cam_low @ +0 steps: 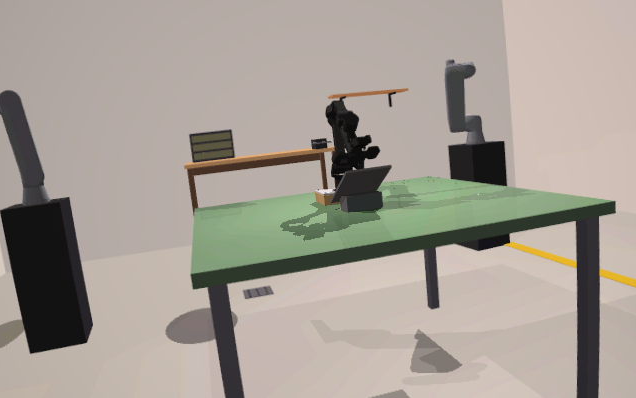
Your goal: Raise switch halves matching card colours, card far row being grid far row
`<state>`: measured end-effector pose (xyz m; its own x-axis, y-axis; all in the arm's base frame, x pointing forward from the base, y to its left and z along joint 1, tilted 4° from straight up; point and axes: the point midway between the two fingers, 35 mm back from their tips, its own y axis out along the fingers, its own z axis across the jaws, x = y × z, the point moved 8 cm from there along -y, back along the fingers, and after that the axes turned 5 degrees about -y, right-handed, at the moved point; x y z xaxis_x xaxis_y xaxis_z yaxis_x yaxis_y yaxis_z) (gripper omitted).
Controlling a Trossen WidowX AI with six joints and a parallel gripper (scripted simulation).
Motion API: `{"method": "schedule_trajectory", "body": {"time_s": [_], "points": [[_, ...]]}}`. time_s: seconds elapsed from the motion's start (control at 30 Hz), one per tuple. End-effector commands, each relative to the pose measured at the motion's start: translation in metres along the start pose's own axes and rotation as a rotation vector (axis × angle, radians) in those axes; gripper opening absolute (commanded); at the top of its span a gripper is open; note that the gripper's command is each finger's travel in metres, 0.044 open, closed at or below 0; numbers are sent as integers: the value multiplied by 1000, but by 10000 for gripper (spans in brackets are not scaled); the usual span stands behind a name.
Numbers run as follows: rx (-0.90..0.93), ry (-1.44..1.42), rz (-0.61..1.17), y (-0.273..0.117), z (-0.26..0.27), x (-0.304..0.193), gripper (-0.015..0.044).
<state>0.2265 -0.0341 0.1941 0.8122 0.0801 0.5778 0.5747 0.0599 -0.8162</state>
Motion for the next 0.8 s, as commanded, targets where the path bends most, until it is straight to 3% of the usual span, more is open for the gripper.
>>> {"method": "schedule_trajectory", "body": {"time_s": [0.0,0.77], "points": [[-2,6,6,8,0,-1,0],[-2,6,6,11,0,-1,0]]}}
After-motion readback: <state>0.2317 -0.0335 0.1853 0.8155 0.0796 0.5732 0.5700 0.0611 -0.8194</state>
